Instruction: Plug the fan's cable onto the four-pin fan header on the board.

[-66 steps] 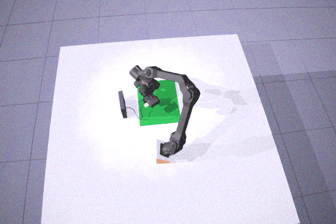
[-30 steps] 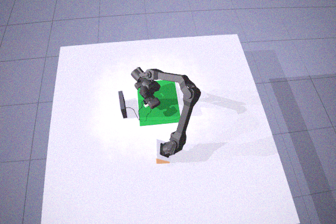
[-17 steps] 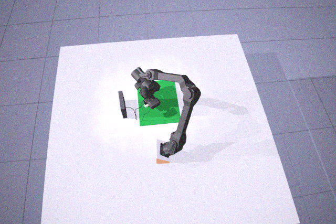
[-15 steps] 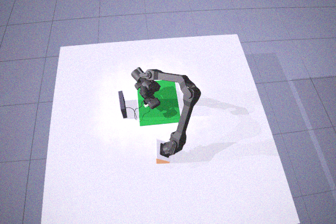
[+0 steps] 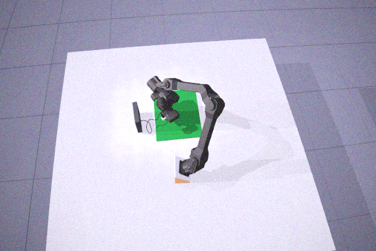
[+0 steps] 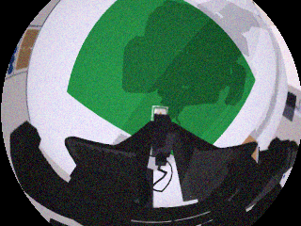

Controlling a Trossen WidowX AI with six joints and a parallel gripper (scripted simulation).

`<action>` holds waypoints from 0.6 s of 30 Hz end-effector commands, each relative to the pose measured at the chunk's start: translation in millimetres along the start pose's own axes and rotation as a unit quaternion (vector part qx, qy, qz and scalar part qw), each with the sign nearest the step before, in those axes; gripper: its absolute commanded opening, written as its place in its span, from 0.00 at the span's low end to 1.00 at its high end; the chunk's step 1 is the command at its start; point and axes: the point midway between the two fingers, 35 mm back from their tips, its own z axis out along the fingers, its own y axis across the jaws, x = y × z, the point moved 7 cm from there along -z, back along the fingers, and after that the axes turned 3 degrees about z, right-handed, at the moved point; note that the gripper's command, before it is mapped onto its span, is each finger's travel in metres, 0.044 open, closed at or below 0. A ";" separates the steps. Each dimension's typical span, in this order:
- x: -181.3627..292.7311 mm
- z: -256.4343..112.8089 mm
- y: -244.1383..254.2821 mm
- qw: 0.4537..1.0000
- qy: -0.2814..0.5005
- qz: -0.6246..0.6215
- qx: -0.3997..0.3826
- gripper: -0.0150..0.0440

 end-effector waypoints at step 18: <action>-0.2 8.4 0.3 1.000 -0.002 -0.002 -0.001 0.25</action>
